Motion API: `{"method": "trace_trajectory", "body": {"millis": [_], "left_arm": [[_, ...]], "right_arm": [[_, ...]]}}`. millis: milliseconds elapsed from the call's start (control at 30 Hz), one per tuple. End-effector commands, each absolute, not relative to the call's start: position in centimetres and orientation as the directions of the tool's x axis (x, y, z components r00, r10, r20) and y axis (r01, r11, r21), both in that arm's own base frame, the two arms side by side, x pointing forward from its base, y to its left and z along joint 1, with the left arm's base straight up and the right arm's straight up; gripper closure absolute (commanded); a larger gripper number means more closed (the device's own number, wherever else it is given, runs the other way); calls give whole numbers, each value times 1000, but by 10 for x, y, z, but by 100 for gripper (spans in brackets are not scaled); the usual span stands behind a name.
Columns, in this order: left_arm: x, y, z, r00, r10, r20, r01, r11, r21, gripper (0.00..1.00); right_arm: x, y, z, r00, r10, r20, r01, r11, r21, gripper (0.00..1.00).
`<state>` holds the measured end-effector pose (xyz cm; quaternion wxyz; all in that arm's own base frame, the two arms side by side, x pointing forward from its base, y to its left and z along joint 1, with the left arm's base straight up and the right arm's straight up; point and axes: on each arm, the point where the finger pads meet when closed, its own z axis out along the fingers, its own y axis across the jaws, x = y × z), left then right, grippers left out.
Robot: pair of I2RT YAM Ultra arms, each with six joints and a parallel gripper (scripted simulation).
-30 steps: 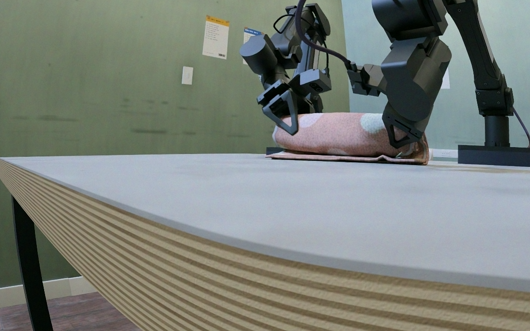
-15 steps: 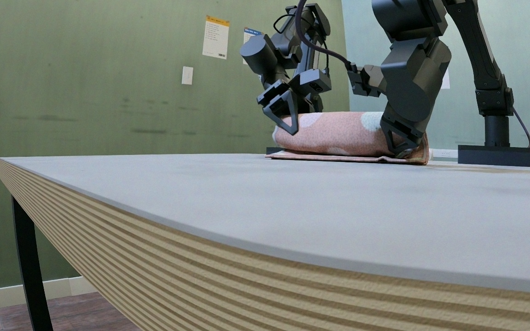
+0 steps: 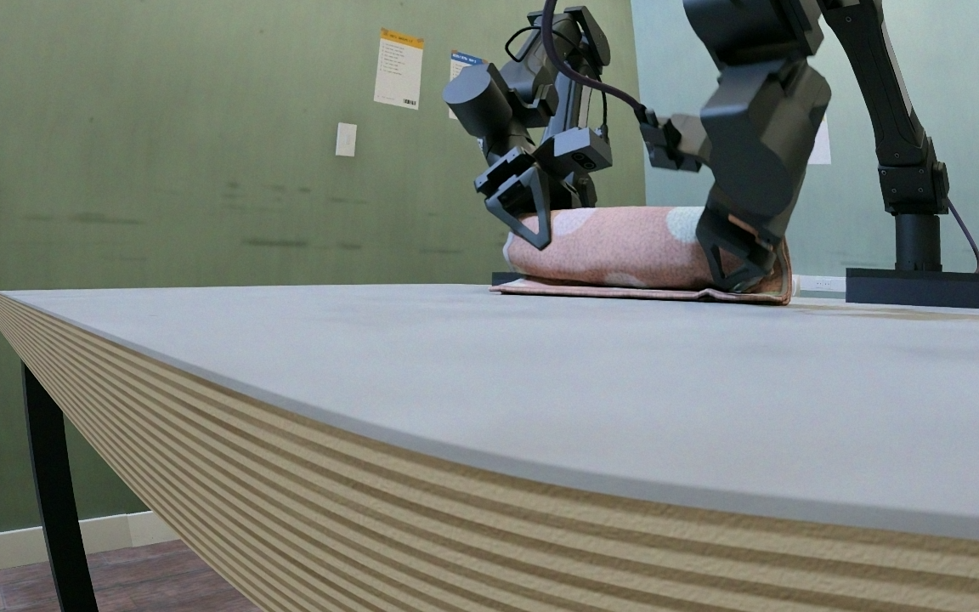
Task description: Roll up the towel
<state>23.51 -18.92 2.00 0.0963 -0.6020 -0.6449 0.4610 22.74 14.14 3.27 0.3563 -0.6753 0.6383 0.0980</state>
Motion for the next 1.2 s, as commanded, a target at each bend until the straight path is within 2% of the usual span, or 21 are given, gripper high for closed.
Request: {"method": "trace_trajectory", "body": {"millis": [0,233,600,867,1167], "left_arm": [[251,-179,30,-259,860,-439,691,-152,-707,15],[277,-161,51,-259,860,-439,691,-152,-707,15],[283,-157,56,-259,860,-439,691,-152,-707,15],[283,-157,56,-259,860,-439,691,-152,-707,15],[283,-157,56,-259,860,-439,691,-152,-707,15]], "right_arm": [[223,146,31,168,-779,-604,-938,63,-342,63],[223,146,31,168,-779,-604,-938,63,-342,63],[223,146,32,151,-779,-609,-947,63,-316,63],[223,146,33,93,-777,-622,-972,64,-225,63],[223,146,35,-51,-774,-631,-998,64,2,63]]}}
